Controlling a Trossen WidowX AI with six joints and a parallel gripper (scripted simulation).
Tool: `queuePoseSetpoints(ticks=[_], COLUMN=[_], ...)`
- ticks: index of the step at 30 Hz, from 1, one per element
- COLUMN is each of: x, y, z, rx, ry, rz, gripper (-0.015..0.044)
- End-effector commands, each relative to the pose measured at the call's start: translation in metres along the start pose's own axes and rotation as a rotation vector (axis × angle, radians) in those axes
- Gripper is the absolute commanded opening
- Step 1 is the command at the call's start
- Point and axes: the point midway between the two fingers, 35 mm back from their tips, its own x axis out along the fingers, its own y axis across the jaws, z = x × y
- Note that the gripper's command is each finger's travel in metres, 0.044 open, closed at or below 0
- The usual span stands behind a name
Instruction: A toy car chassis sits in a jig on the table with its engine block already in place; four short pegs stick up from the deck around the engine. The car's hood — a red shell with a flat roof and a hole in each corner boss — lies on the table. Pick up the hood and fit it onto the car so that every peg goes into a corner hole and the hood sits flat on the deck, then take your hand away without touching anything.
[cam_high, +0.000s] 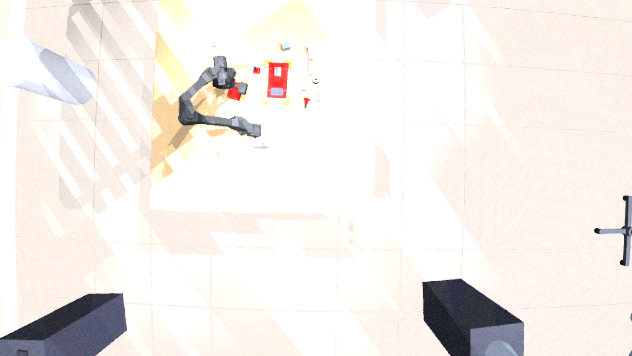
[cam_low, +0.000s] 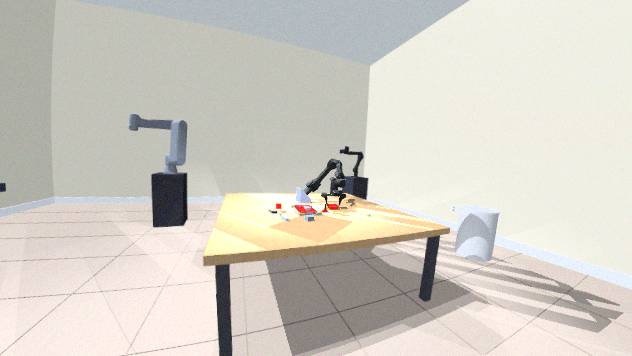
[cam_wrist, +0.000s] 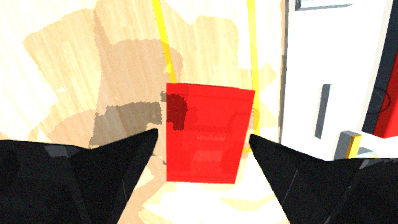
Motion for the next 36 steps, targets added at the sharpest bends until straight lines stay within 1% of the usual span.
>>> queuePoseSetpoints(ticks=[1, 8, 12, 21, 31, 32, 36], x=[0.003, 0.007, 0.004, 0.004, -0.009, -0.012, -0.023], y=[-0.001, -0.001, 0.000, 0.000, 0.000, 0.000, 0.000], z=[-0.001, -0.001, 0.000, 0.000, 0.000, 0.000, 0.000], rx=[0.005, 0.005, 0.000, 0.000, 0.002, 0.002, 0.002], ry=[0.004, 0.004, 0.000, 0.000, 0.000, 0.000, 0.000], rz=[-0.001, -0.001, 0.001, 0.001, 0.002, 0.002, 0.001], gripper=[0.0440, 0.0440, 0.0335, 0.0275, 0.0012, 0.0000, 0.0000])
